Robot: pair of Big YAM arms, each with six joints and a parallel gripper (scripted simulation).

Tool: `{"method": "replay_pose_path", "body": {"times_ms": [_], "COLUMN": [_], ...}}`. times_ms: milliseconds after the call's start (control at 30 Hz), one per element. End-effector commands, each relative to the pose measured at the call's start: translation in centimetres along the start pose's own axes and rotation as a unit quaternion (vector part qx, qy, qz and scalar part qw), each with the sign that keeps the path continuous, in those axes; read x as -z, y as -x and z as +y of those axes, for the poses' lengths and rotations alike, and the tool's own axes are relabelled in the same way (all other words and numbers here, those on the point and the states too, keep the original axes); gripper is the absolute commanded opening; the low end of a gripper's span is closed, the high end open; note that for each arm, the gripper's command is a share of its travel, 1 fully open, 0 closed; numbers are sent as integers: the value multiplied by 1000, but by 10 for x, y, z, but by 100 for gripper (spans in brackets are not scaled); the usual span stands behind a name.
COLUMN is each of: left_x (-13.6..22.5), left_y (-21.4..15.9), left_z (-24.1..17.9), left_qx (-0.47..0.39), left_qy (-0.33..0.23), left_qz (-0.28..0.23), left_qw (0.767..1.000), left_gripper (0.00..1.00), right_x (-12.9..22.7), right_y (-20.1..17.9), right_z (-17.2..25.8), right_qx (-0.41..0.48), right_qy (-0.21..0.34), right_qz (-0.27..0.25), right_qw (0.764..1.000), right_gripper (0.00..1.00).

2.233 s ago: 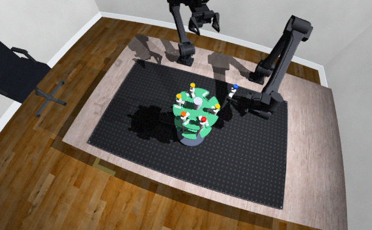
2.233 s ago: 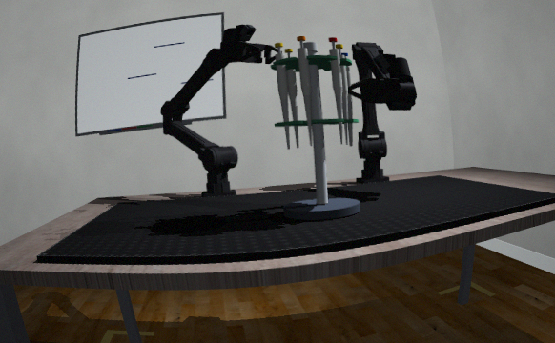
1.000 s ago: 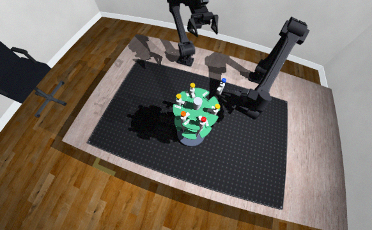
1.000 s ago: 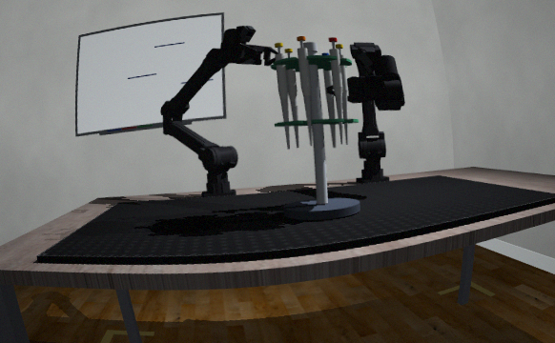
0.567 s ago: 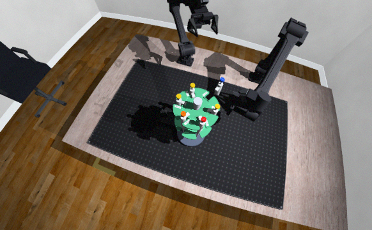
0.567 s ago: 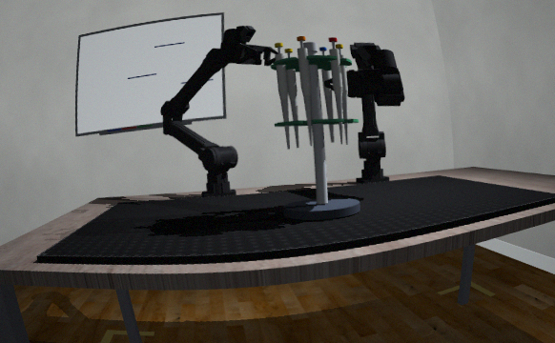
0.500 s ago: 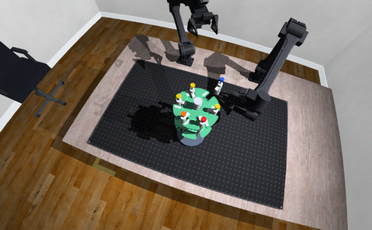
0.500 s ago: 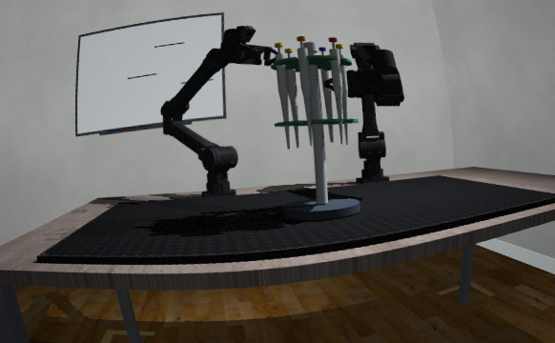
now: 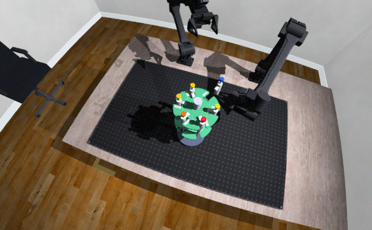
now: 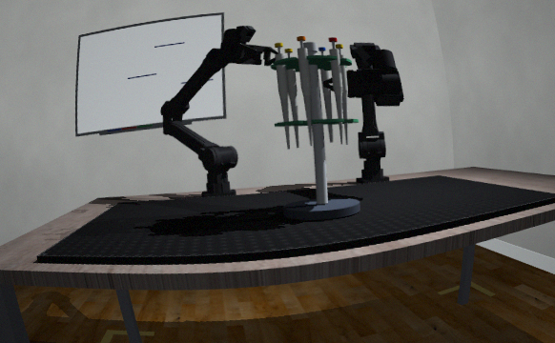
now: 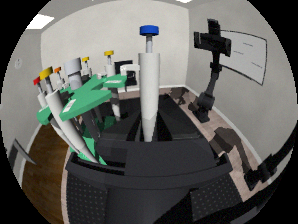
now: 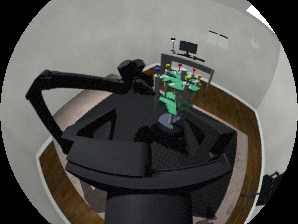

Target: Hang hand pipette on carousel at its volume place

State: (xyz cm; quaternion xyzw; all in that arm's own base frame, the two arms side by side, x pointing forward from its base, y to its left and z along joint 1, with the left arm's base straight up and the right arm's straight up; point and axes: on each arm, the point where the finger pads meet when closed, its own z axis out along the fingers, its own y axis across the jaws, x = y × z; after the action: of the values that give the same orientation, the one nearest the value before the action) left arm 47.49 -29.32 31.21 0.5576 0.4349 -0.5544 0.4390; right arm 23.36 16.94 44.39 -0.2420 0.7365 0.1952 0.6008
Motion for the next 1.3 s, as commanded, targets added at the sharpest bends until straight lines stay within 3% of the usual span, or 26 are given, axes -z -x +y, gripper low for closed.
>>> {"method": "replay_pose_path", "body": {"times_ms": [0, 533, 733, 900, 1033, 1267], "left_x": [-3, -3, -3, 12, 9, 5], "left_y": [22, 20, 21, -9, 10, 10], "left_z": [2, -41, -43, -37, -20, -9], "left_qx": [-39, -31, -32, -7, -28, -28], "left_qy": [-2, -3, -3, 12, 8, 4], "left_qz": [0, 0, 0, 0, 0, 0], "left_qw": [999, 1000, 999, 1000, 1000, 1000], "left_gripper": [14, 14, 14, 14, 14, 14], "right_x": [16, 16, 16, 16, 16, 16], "right_y": [46, 46, 46, 46, 46, 46], "right_z": [-6, -6, -6, -6, -6, -6], "right_qx": [-4, -4, -4, -4, -4, -4], "right_qy": [-11, -11, -11, -11, -11, -11], "right_qz": [-39, -39, -39, -39, -39, -39], "right_qw": [999, 999, 999, 999, 999, 999], "right_gripper": [100, 100, 100, 100, 100, 100]}}
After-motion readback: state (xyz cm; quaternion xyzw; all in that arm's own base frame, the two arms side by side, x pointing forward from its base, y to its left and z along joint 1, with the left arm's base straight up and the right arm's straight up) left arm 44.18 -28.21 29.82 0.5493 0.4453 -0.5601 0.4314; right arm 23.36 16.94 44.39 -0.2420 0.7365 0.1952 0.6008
